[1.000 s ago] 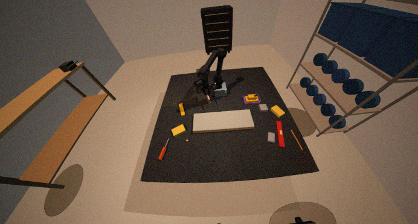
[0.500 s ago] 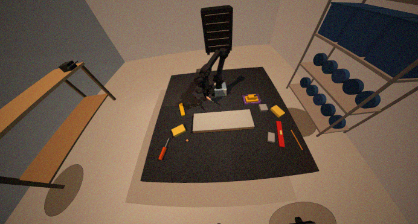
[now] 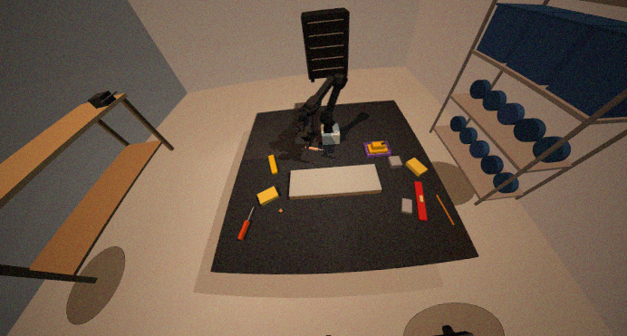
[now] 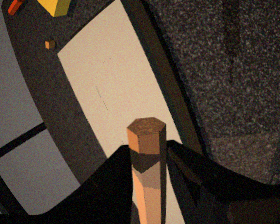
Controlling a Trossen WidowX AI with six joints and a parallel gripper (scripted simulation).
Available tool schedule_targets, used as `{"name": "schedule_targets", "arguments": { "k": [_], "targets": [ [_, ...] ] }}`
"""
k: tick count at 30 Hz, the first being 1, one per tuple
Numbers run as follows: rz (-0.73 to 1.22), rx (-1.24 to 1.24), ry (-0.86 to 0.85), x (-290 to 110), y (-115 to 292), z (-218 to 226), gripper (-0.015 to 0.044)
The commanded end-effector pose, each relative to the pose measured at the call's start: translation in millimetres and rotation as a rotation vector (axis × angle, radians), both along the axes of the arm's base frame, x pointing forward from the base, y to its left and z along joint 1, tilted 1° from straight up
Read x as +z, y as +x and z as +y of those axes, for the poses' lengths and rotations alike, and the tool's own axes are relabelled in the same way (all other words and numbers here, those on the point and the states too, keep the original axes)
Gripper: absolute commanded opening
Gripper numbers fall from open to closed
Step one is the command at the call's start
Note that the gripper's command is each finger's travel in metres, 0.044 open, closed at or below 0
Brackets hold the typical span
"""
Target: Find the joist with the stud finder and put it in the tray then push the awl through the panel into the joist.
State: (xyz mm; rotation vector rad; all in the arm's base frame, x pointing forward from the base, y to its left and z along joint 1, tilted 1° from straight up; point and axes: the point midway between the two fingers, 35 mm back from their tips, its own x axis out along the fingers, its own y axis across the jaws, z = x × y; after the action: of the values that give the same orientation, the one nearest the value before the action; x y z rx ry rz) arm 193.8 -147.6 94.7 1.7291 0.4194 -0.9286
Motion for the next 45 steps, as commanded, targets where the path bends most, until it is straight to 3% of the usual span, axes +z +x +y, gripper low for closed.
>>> {"name": "schedule_targets", "arguments": {
  "k": [1, 16, 33, 34, 45],
  "targets": [
    [-0.065, 0.121, -0.129, 8.1, 6.5, 0.1, 0.0],
    [-0.25, 0.533, -0.731, 44.5, 21.7, 6.7, 0.0],
    [-0.316, 0.895, -1.557, 82.9, 20.6, 33.4, 0.0],
    [-0.317, 0.844, -1.408, 77.5, 22.5, 27.2, 0.0],
    [-0.439, 1.02, -1.427, 85.2, 49.1, 43.7, 0.0]
  ]
}}
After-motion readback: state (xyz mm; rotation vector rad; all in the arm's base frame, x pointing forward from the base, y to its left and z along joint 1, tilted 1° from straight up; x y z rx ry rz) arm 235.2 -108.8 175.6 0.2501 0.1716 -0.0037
